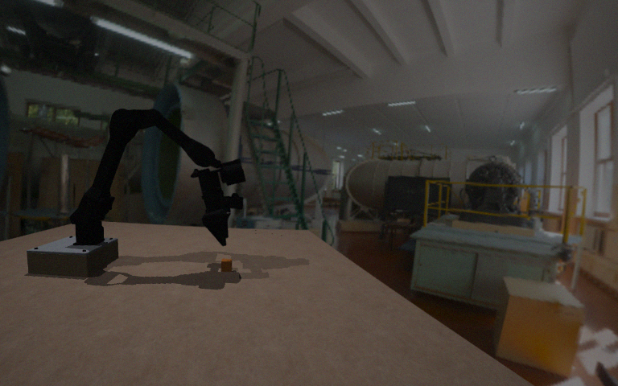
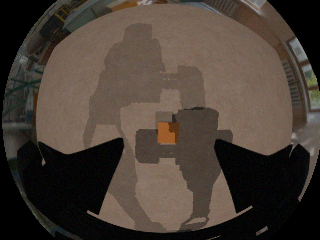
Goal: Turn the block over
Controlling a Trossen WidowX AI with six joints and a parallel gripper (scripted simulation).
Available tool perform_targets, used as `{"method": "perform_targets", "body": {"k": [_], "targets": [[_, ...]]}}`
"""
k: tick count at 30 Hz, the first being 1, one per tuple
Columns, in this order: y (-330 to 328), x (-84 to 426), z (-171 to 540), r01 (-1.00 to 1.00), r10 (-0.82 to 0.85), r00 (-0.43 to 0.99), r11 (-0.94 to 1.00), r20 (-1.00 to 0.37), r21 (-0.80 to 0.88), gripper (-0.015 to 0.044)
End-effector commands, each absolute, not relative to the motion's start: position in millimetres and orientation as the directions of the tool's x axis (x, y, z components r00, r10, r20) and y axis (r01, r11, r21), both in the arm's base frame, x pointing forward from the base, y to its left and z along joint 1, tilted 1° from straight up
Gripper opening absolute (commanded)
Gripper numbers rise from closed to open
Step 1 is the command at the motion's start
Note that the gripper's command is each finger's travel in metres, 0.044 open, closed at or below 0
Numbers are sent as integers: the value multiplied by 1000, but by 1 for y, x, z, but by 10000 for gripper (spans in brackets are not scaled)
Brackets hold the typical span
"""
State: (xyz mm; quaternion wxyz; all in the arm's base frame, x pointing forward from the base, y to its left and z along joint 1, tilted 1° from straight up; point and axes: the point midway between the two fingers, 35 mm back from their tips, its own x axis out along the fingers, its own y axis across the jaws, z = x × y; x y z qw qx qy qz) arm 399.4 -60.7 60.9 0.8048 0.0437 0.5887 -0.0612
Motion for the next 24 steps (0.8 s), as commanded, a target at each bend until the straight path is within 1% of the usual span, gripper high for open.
{"method": "perform_targets", "body": {"k": [1,7,12,16,24], "targets": [[-62,408,64,146,-29,182,989,-983,-2,440],[-63,413,71,146,-5,23,989,-1000,-2,440],[-64,414,72,146,-4,18,989,-1000,-2,440],[-65,415,39,146,-4,18,989,-1000,-2,440],[-64,414,26,146,-4,18,989,-1000,-2,440]]}}
